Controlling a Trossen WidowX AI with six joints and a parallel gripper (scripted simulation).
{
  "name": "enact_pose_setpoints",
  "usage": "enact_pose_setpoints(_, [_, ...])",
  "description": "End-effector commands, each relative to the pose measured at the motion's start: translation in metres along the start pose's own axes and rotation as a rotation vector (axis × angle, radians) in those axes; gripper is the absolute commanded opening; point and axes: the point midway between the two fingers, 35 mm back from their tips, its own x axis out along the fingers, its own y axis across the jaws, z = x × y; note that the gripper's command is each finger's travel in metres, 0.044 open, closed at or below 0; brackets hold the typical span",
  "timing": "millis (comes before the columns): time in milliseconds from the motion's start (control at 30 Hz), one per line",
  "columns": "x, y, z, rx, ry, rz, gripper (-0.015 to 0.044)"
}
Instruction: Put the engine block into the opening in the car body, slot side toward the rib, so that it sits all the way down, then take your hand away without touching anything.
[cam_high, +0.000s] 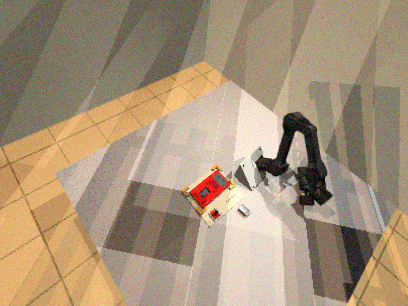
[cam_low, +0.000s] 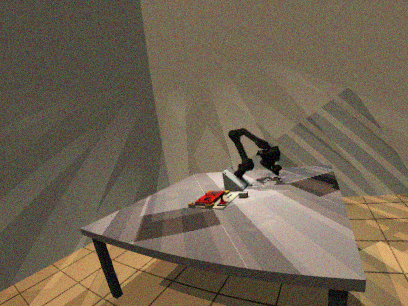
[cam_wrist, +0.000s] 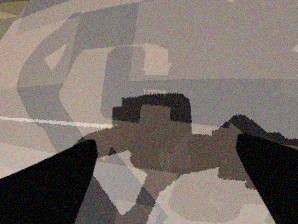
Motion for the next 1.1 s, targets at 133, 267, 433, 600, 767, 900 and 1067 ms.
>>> enact_pose_setpoints(133, [0.003, 0.004, -0.003, 0.093, 0.069, 0.020, 0.0440])
enact_pose_setpoints(267, [0.005, 0.008, -0.006, 0.190, 0.150, 0.029, 0.0440])
enact_pose_setpoints(433, [0.006, 0.012, -0.010, 0.305, 0.260, 0.017, 0.0440])
enact_pose_setpoints(600, [0.006, 0.016, -0.013, 0.401, 0.362, -0.026, 0.0440])
enact_pose_setpoints(767, [0.004, 0.017, -0.012, 0.489, 0.453, -0.115, 0.0440])
enact_pose_setpoints(900, [0.002, 0.016, -0.007, 0.542, 0.489, -0.213, 0.0440])
enact_pose_setpoints(1067, [-0.001, 0.013, 0.007, 0.589, 0.466, -0.346, 0.0440])
